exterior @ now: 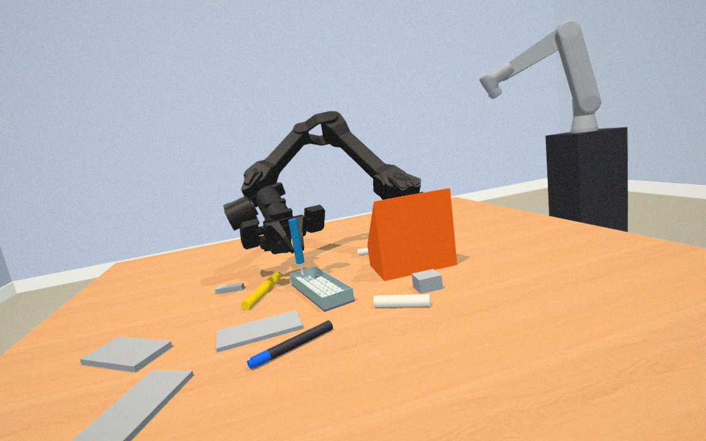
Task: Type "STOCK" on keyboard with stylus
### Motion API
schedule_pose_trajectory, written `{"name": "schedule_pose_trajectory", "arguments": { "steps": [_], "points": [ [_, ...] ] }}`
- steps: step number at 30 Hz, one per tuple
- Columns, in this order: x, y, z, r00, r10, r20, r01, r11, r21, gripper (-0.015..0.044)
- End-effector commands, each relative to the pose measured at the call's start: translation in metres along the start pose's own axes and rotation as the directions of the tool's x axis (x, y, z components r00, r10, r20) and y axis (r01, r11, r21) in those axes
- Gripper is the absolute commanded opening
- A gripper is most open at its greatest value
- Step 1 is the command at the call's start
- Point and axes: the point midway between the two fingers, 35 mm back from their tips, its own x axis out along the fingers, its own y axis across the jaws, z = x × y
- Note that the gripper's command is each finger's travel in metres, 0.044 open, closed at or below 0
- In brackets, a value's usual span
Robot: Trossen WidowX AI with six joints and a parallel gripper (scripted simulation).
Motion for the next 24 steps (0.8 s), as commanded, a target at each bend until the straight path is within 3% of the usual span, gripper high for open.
{"name": "schedule_pose_trajectory", "arguments": {
  "steps": [1, 24],
  "points": [
    [0.0017, -0.0004, 0.0017, 1.0, -0.003, 0.003, 0.003, 1.0, -0.002, 0.0081],
    [0.0058, -0.0005, 0.0088, 1.0, -0.003, 0.003, 0.003, 1.0, -0.002, 0.0081]
  ]
}}
